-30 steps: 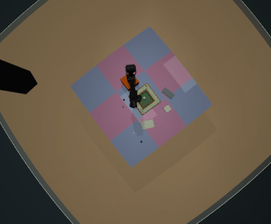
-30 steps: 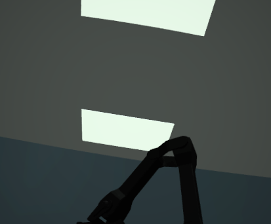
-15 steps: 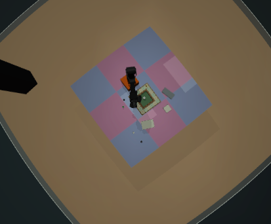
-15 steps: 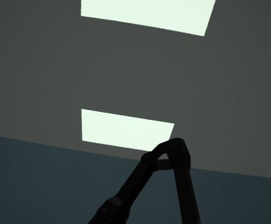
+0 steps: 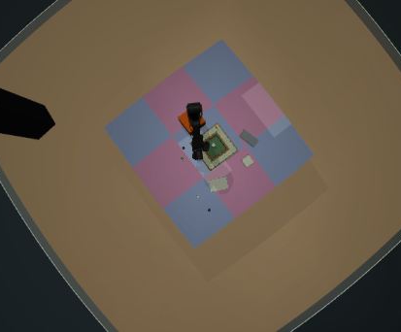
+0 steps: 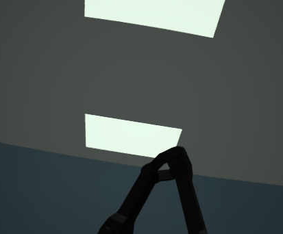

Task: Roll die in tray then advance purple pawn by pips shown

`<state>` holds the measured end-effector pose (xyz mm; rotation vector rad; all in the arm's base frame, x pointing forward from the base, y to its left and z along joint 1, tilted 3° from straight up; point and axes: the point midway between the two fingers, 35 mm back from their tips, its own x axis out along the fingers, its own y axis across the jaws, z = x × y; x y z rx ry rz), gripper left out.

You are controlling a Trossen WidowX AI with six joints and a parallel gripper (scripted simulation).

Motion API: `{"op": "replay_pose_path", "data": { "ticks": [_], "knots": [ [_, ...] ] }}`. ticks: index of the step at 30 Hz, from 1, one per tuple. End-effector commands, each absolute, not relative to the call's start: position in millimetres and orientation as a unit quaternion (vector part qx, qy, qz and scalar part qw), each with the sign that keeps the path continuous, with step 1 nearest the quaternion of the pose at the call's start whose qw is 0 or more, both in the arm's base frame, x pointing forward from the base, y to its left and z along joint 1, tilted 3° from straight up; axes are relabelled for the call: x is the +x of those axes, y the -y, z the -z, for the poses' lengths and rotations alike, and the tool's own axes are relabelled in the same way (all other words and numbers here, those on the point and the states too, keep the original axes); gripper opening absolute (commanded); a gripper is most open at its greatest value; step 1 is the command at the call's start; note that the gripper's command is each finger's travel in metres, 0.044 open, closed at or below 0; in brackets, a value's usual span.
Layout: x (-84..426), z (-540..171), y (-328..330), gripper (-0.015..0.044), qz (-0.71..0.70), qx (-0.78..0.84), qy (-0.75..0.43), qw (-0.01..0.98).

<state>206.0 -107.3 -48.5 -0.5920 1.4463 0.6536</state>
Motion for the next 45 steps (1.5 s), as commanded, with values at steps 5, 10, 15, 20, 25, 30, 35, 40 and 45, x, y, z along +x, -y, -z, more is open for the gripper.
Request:
{"op": "replay_pose_path", "data": {
  "ticks": [5, 10, 15, 20, 25, 30, 35, 40, 45],
  "knots": [
    [204.0, 51.1, 106.3, 0.0062, -0.289, -0.26, -0.642, 0.661],
    [204.0, 51.1, 106.3, 0.0029, -0.289, -0.26, -0.642, 0.661],
    [204.3, 50.2, 106.5, 0.0, -0.289, -0.26, -0.642, 0.661],
    [208.8, 23.4, 110.9, 0.0, -0.289, -0.26, -0.641, 0.661],
    [210.0, -9.9, 113.8, 0.0, -0.289, -0.26, -0.641, 0.661],
    [206.4, -44.8, 114.0, 0.0, -0.289, -0.26, -0.641, 0.661],
    [199.6, -75.2, 111.8, 0.0, -0.289, -0.26, -0.642, 0.661],
    [202.8, -75.7, 110.4, 0.0, -0.29, -0.26, -0.641, 0.662],
    [222.8, -72.5, 104.3, 0.0, -0.292, -0.257, -0.639, 0.664]
  ]
}}
